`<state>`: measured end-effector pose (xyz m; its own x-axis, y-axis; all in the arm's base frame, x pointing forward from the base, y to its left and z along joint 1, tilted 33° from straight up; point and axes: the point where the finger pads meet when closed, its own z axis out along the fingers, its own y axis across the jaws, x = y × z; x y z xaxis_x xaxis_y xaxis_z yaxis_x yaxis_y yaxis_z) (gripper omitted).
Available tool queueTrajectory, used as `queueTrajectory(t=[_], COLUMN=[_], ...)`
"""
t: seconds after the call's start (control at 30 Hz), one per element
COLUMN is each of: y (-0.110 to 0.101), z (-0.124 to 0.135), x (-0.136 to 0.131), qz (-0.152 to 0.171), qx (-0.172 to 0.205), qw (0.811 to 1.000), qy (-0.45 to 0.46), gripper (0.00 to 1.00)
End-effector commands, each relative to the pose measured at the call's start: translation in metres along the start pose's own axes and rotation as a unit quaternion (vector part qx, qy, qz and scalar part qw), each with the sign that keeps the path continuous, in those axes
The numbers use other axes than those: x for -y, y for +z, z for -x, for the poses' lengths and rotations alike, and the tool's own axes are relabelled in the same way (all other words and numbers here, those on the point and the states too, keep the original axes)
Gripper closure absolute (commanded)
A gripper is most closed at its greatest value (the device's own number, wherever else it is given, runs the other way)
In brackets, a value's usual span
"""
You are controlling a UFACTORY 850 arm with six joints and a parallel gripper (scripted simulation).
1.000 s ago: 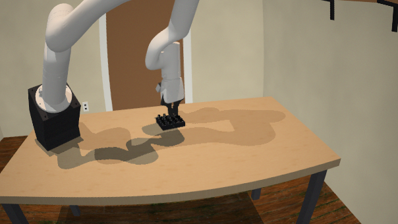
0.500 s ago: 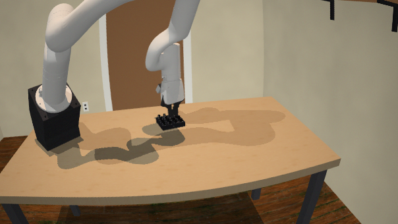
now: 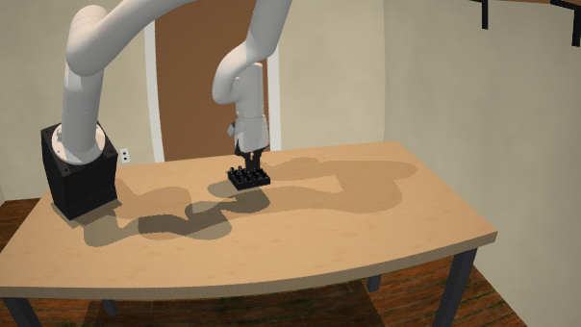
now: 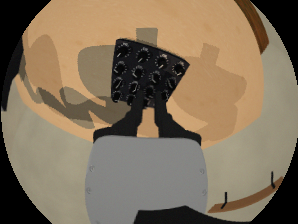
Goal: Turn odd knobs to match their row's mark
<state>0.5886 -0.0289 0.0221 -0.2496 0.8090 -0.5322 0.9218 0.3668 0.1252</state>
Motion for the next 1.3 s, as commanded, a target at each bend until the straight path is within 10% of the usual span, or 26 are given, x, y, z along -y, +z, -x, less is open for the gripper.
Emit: queueTrajectory(t=[0.0, 1.27], y=[-0.0005, 0.0085], z=[0.0001, 0.0001], x=[-0.0007, -0.0007], qz=[0.001, 0.001], qx=[0.0, 0.0], qw=[1.0, 1.0], qy=[0.0, 0.0], gripper=[0.81, 0.81])
